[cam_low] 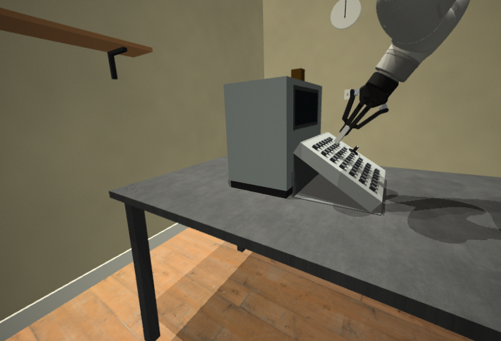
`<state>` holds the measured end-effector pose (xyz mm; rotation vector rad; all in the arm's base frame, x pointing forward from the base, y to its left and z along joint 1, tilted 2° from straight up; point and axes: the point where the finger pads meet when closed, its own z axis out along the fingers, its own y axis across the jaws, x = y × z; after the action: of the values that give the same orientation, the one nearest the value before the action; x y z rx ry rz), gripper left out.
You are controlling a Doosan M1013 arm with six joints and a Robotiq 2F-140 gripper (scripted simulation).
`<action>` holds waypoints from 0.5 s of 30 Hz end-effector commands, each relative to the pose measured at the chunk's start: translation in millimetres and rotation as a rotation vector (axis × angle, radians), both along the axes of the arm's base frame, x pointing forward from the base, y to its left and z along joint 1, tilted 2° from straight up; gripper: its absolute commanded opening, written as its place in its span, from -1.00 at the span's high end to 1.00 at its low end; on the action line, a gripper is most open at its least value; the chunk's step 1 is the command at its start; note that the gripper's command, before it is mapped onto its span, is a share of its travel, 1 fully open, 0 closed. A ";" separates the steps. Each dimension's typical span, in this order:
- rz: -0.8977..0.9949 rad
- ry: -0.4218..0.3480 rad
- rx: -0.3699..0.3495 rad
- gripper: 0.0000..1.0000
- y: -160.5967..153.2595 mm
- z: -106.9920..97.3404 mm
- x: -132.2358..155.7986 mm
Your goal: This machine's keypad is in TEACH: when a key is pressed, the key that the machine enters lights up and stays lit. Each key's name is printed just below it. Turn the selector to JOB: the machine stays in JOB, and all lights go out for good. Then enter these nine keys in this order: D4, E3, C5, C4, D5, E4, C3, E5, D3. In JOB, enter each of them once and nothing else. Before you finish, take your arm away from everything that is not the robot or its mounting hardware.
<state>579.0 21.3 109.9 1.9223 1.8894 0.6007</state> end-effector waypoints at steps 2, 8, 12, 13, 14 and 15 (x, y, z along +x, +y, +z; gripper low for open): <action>0.003 0.000 -0.001 1.00 2.7 -0.2 3.8; 0.003 0.000 -0.001 1.00 2.8 -4.7 6.7; 0.003 0.000 -0.001 1.00 3.0 -10.4 10.4; 0.003 0.000 -0.001 1.00 3.1 -11.7 11.2; 0.003 0.000 -0.001 1.00 3.1 -12.9 12.0; 0.003 0.000 -0.001 1.00 3.1 -13.9 12.7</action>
<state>588.9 24.3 100.0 1.9198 1.8924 0.6004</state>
